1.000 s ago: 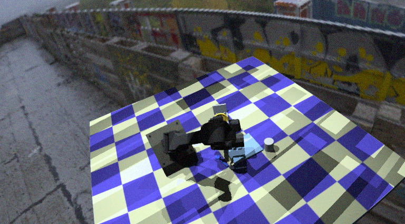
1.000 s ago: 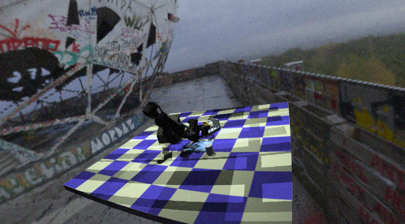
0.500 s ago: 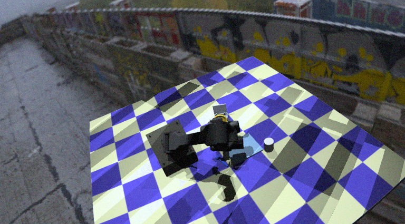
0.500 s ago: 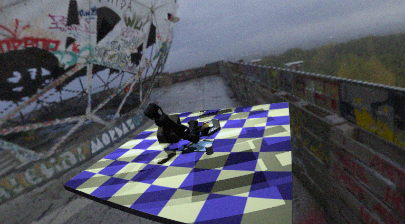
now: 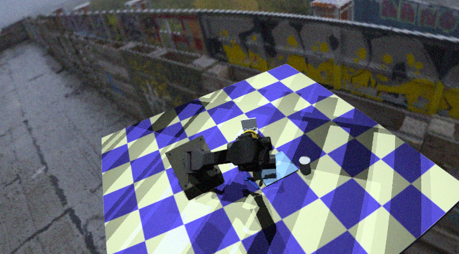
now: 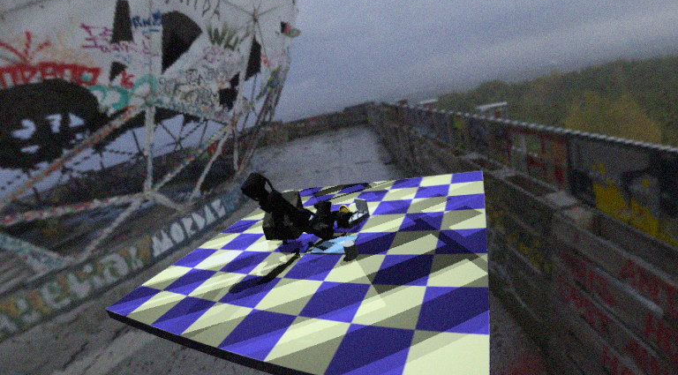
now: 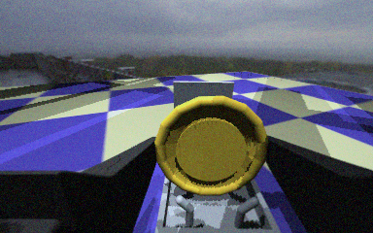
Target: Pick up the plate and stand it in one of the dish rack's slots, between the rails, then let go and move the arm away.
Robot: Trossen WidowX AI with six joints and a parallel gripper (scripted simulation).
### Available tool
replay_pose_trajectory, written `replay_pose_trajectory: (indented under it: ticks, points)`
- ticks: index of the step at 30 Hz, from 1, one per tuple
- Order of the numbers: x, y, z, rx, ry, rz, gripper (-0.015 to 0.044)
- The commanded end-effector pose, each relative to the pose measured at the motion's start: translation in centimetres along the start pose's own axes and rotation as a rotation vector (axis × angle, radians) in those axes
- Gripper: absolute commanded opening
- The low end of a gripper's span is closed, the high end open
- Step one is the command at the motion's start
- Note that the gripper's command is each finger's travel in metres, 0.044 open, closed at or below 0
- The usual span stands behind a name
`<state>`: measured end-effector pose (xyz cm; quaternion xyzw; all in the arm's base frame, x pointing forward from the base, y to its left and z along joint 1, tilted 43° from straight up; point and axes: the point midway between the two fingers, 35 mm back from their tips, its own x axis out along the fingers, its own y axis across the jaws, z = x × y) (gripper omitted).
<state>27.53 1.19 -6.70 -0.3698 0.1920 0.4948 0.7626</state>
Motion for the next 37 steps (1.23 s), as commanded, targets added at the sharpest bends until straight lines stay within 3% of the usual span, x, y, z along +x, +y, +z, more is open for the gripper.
replay_pose_trajectory:
  ticks: [1,10,21,27,37]
  points:
    - [0.0,0.0,0.0,0.0,0.0,0.0,0.04]
    - [0.0,-0.2,0.6,0.002,0.001,0.003,0.04]
    - [-0.9,-1.8,11.3,0.038,-0.013,0.019,0.04]
    - [-0.8,-1.8,11.5,0.058,-0.003,0.027,0.04]
    - [-0.1,-0.8,11.3,0.322,0.183,0.116,0.04]
